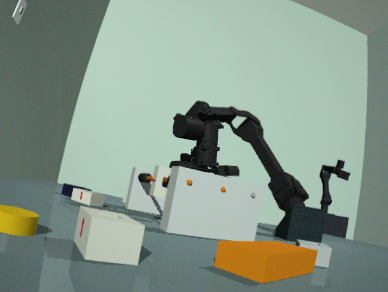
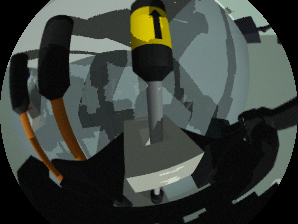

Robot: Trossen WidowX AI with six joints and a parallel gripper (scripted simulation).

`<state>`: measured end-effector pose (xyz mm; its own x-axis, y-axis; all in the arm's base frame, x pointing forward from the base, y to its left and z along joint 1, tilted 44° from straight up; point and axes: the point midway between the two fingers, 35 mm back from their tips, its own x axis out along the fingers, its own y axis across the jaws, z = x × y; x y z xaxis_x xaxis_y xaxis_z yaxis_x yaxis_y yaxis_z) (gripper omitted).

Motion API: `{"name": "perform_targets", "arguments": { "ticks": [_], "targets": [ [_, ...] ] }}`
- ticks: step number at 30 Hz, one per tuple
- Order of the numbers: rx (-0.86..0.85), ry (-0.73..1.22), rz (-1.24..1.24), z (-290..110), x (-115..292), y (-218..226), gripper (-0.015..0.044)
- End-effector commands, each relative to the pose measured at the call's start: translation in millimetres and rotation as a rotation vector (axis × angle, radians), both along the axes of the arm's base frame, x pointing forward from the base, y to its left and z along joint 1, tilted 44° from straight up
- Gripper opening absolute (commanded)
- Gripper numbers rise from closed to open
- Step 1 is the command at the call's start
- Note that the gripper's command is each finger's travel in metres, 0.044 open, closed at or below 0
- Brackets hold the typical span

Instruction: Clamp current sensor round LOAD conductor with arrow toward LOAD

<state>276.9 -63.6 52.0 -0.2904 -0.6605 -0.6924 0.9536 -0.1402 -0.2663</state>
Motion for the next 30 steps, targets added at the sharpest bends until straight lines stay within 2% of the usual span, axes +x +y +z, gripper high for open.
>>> {"name": "perform_targets", "arguments": {
  "ticks": [1, 10, 30],
  "targets": [
    [0.0, 0.0, 0.0, 0.0, 0.0, 0.0, 0.0026],
    [0.0, 0.0, 0.0, 0.0, 0.0, 0.0, 0.0263],
    [0.0, 0.0, 0.0, 0.0, 0.0, 0.0, 0.0268]
  ]
}}
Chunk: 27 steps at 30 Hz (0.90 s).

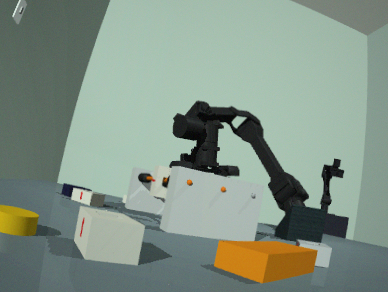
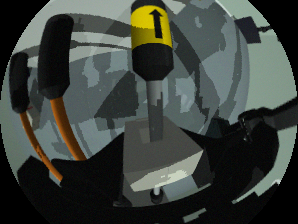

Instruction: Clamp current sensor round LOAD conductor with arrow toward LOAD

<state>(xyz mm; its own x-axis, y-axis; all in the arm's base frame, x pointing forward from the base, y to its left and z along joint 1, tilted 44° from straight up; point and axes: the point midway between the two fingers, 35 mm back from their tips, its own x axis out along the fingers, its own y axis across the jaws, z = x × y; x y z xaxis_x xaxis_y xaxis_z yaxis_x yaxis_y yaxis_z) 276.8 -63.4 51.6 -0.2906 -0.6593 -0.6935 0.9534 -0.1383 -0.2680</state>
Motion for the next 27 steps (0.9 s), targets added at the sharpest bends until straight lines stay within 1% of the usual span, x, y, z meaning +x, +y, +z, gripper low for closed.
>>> {"name": "perform_targets", "arguments": {
  "ticks": [1, 13, 19, 20, 27],
  "targets": [
    [-0.002, -0.001, -0.001, 0.4, 0.1, -0.2, 0.0268],
    [-0.002, -0.001, -0.001, 0.4, 0.1, -0.2, 0.0268],
    [-0.002, -0.001, -0.001, 0.4, 0.1, -0.2, 0.0426],
    [-0.002, -0.001, -0.001, 0.4, 0.1, -0.2, 0.044],
    [-0.002, -0.001, -0.001, 0.4, 0.1, -0.2, 0.044]
  ]
}}
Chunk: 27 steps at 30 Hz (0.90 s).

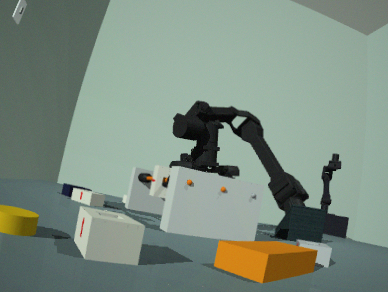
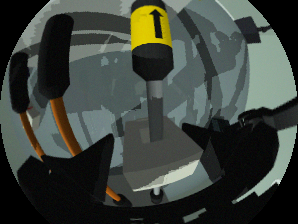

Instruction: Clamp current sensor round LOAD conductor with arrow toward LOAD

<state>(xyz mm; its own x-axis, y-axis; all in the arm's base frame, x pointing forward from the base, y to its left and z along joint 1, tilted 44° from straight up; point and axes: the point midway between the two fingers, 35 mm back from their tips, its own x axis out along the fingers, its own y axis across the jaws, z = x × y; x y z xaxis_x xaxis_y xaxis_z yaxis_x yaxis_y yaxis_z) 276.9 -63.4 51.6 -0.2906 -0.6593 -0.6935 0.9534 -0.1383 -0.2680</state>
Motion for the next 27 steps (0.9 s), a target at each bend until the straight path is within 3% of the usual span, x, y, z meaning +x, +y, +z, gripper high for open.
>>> {"name": "perform_targets", "arguments": {
  "ticks": [1, 11, 27],
  "targets": [
    [-0.002, -0.001, -0.001, 0, 0, 0, 0.044],
    [0.02, -0.298, 0.241, 84, -14, 72, 0.044],
    [0.021, -0.304, 0.245, 86, -15, 74, 0.044]
  ]
}}
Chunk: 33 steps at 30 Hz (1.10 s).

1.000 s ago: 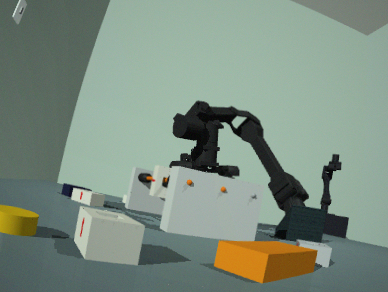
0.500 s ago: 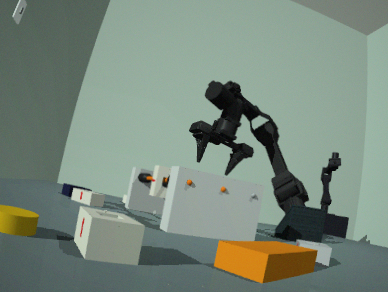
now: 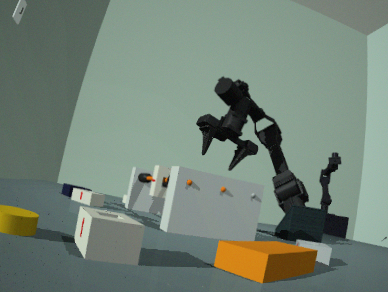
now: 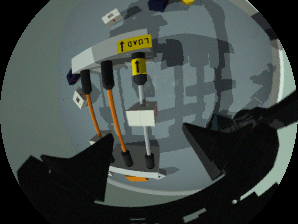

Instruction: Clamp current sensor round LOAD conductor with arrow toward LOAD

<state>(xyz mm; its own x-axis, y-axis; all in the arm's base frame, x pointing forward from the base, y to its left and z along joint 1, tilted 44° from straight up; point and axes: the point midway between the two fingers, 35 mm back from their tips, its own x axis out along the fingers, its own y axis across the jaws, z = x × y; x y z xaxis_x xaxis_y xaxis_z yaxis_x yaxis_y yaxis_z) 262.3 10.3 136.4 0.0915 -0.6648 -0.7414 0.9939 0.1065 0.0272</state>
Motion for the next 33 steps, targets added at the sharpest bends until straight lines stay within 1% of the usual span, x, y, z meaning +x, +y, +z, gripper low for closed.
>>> {"name": "perform_targets", "arguments": {
  "ticks": [1, 29, 31, 33],
  "targets": [
    [-0.004, -0.005, -0.001, 0.9, -0.3, 0.0, 0.044],
    [-0.004, -0.005, -0.001, 0.9, -0.3, 0.0, 0.044],
    [0.012, 0.04, 0.029, 1.1, -1.0, -2.3, 0.044],
    [0.049, 0.149, 0.113, 3.6, -3.1, -9.2, 0.044]
  ]
}}
